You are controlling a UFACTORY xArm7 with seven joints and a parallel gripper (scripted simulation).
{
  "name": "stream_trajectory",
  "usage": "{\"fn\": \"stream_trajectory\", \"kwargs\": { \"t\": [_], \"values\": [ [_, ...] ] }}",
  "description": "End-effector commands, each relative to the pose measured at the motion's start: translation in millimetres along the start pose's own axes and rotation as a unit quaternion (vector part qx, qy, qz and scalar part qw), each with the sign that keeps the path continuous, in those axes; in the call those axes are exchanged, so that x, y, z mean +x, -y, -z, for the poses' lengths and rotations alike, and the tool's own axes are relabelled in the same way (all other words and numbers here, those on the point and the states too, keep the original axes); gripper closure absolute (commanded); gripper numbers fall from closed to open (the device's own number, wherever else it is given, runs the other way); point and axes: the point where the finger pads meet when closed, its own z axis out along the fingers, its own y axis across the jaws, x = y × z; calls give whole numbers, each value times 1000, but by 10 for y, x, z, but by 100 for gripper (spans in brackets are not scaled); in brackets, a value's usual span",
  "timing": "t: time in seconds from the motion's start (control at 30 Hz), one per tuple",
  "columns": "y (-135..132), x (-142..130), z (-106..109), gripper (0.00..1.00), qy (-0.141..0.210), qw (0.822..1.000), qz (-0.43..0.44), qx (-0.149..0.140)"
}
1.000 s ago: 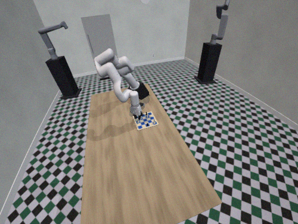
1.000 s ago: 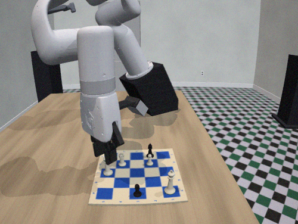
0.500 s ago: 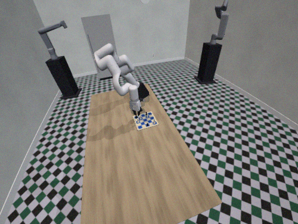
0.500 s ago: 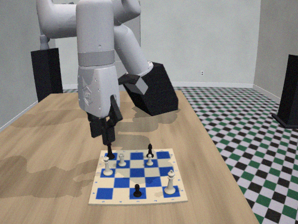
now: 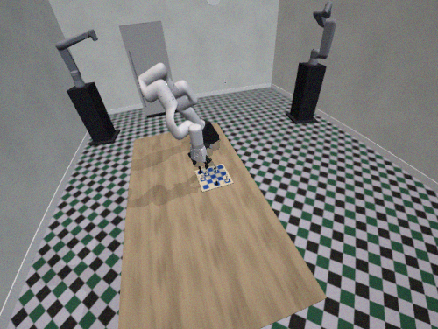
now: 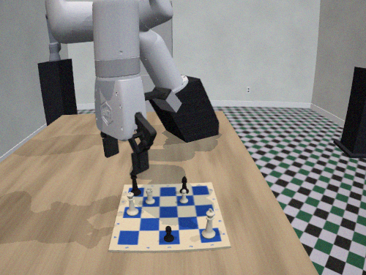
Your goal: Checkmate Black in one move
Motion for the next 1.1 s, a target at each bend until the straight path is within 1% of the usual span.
{"fn": "stream_trajectory", "kwargs": {
  "t": [0.0,0.37,0.47,0.63,0.87,0.93,1.07],
  "values": [
    [-12,-9,13,0,1,1000,0,-1],
    [-12,-9,24,0,1,1000,0,-1],
    [-12,-9,62,0,1,1000,0,-1],
    [-12,-9,196,0,1,1000,0,-1],
    [-11,-8,460,0,1,1000,0,-1],
    [-11,-8,460,0,1,1000,0,-1],
    [-11,-8,582,0,1,1000,0,-1]
  ]
}}
